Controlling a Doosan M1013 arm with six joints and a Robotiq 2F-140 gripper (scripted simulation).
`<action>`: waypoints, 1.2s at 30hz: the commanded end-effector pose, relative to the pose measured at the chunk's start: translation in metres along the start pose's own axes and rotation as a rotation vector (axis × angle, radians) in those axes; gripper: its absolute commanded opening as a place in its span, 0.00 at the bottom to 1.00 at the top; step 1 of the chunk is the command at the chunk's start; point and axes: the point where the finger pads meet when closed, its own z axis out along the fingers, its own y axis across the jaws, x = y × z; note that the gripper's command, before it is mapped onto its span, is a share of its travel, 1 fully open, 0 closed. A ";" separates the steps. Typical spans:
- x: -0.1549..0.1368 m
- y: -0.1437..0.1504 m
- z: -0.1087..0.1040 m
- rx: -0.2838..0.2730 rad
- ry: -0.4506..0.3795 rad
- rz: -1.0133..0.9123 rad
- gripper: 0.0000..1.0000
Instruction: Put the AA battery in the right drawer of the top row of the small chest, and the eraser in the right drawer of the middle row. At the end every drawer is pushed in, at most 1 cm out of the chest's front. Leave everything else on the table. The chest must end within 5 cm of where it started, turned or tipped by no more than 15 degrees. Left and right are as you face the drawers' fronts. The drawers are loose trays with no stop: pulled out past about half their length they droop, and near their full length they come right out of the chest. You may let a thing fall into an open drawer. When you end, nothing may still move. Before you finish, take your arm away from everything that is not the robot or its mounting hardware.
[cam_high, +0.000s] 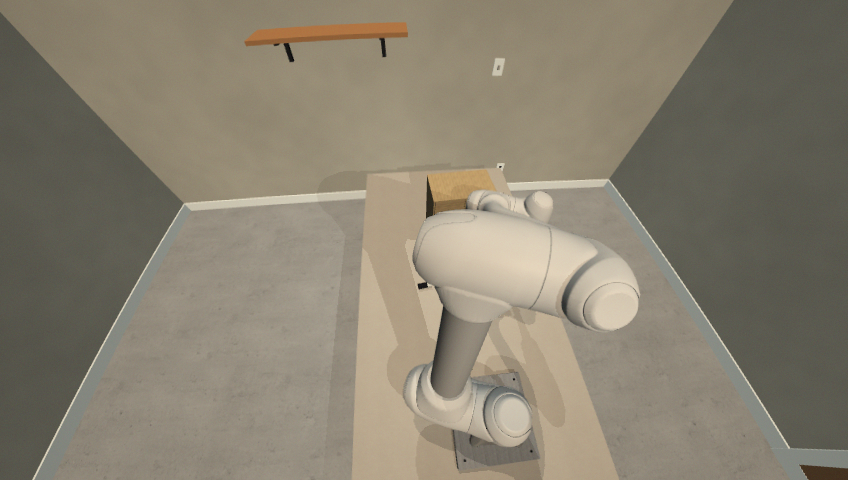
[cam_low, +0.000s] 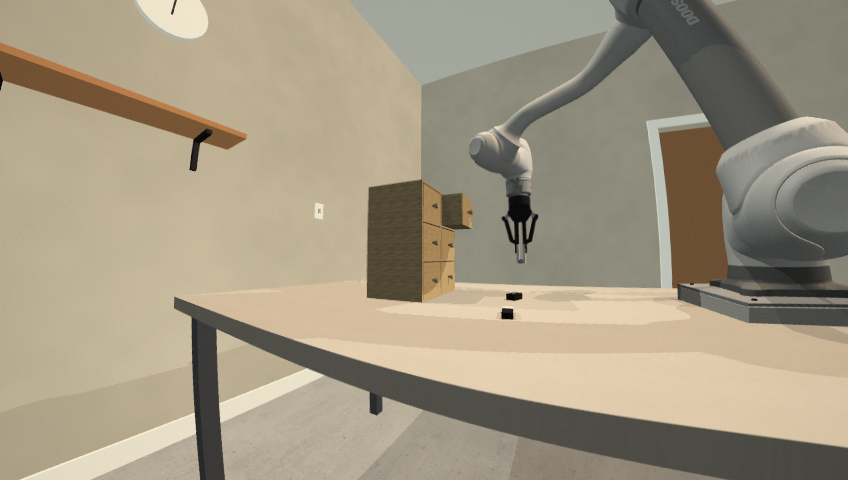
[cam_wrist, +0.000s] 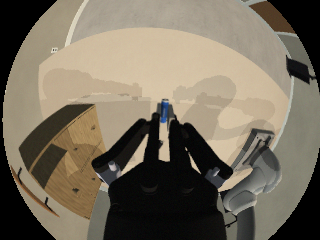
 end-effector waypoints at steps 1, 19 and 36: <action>-0.021 -0.006 0.000 0.006 -0.010 -0.279 0.06; -0.101 -0.021 -0.001 0.004 0.003 -1.134 0.06; -0.128 -0.024 -0.002 0.012 -0.004 -1.609 0.06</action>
